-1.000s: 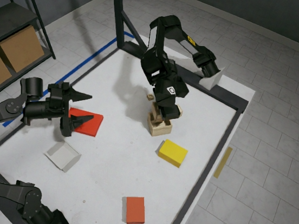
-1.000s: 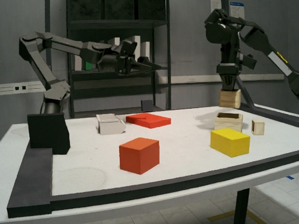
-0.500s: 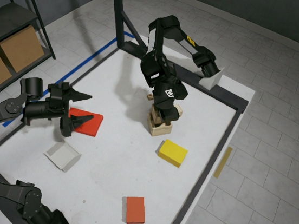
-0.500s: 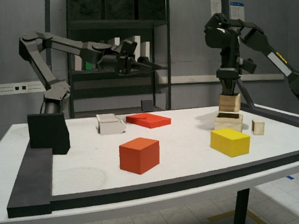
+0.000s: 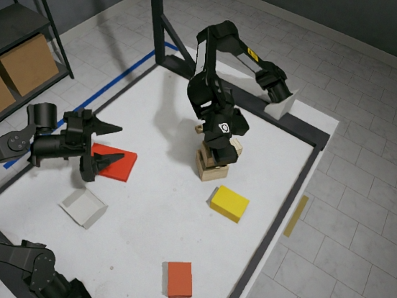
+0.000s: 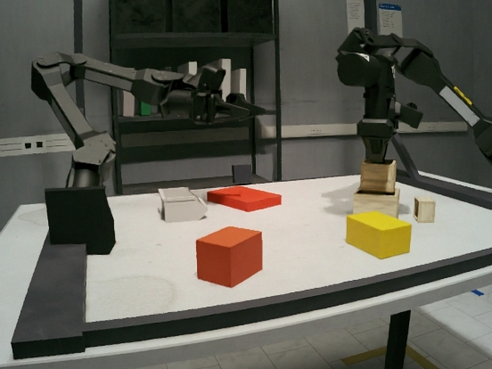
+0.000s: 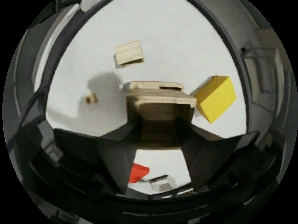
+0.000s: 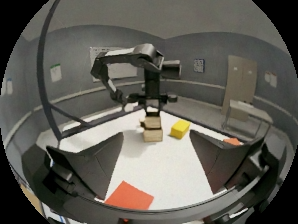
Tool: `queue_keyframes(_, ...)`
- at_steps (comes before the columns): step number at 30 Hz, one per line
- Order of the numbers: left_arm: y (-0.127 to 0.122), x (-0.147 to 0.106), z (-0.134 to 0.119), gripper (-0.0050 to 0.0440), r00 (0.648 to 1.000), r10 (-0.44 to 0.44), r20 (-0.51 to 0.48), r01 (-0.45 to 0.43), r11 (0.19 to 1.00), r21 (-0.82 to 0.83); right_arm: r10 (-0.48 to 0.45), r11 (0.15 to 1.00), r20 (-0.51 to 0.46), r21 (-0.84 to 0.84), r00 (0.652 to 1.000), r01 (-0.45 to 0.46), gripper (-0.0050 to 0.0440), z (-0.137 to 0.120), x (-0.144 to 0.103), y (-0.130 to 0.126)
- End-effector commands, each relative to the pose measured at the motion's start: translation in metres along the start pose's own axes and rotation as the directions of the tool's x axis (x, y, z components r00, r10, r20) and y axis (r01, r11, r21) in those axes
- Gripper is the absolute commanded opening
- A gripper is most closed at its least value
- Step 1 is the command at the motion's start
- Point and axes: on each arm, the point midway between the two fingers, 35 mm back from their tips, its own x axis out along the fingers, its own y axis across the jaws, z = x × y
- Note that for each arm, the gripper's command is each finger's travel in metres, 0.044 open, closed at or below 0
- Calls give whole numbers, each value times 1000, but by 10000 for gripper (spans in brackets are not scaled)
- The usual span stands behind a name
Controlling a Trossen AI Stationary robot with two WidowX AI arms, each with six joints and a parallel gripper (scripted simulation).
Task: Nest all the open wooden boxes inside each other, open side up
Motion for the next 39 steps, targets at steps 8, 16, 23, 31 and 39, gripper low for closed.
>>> queue_keyframes(8,4,-1,-5,264,1000,-17,-14,17,1000,14,5,1000,1,4,1000,-5,400,0,-1,0)
queue_keyframes(16,5,4,-5,264,1000,-16,-14,16,1000,15,5,1000,1,4,1000,-5,400,0,-1,0)
queue_keyframes(23,5,11,-6,264,1000,-15,-13,15,1000,15,5,1000,1,4,1000,-5,400,0,-1,0)
queue_keyframes(31,4,19,-5,264,1000,-14,-13,14,1000,14,5,1000,1,4,1000,-5,400,0,-1,0)
queue_keyframes(39,4,28,-6,264,1000,-15,-14,15,1000,16,5,1000,1,4,1000,-5,400,0,-1,0)
